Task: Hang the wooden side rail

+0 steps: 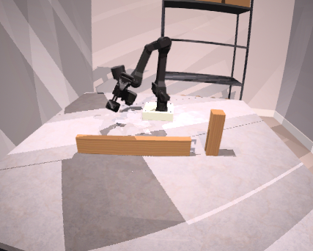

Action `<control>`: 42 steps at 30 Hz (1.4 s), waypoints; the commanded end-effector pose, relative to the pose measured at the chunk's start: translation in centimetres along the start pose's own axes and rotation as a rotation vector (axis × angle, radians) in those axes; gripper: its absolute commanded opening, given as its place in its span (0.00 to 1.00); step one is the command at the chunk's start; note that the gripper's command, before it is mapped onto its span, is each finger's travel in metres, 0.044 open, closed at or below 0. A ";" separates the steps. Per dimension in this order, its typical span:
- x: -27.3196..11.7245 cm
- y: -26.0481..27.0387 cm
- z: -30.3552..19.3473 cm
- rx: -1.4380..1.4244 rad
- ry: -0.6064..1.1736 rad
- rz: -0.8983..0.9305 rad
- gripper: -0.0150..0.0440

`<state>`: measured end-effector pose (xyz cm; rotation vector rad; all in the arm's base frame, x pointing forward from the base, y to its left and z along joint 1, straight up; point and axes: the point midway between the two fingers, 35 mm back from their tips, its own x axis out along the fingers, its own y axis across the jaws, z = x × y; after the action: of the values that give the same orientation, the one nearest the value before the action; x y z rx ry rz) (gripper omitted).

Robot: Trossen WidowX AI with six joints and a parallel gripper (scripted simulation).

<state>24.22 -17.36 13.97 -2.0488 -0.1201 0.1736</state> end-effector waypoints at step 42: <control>6.5 -8.5 24.9 1.573 -0.223 0.391 1.00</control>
<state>27.70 7.02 11.02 -0.6197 0.1691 0.5210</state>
